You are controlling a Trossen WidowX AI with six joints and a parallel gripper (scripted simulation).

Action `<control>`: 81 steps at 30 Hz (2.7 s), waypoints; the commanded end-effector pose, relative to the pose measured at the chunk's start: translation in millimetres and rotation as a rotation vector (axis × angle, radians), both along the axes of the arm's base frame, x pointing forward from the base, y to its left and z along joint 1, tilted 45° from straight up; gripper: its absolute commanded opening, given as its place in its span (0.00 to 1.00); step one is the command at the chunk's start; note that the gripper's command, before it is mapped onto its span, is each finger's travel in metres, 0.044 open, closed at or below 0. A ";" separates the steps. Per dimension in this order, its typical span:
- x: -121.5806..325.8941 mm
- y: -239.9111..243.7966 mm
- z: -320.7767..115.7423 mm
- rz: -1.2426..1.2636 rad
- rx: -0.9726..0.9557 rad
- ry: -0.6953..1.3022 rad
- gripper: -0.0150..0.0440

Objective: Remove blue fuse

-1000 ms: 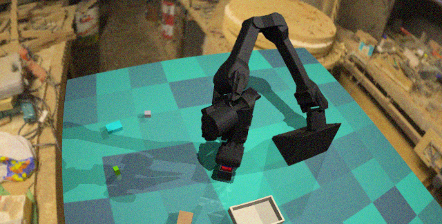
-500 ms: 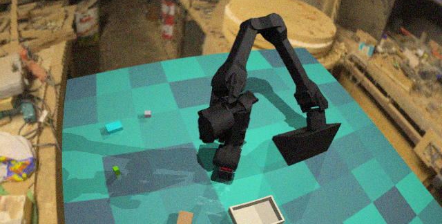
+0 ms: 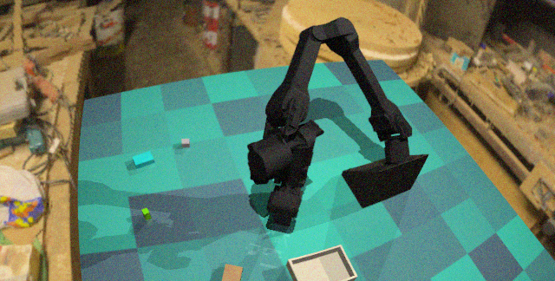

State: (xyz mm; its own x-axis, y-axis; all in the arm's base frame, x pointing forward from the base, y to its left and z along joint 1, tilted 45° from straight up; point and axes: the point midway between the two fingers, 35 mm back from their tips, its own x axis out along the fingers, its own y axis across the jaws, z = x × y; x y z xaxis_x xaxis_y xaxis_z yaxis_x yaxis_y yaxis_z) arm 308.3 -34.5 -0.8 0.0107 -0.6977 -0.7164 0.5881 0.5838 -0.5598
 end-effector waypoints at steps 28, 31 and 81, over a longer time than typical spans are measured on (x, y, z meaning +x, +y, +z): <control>-1.3 -11.2 -11.0 -0.001 -0.001 0.002 0.34; -1.3 -11.2 -11.0 -0.001 -0.001 0.002 0.30; -0.9 3.0 2.7 0.000 -0.002 0.004 0.25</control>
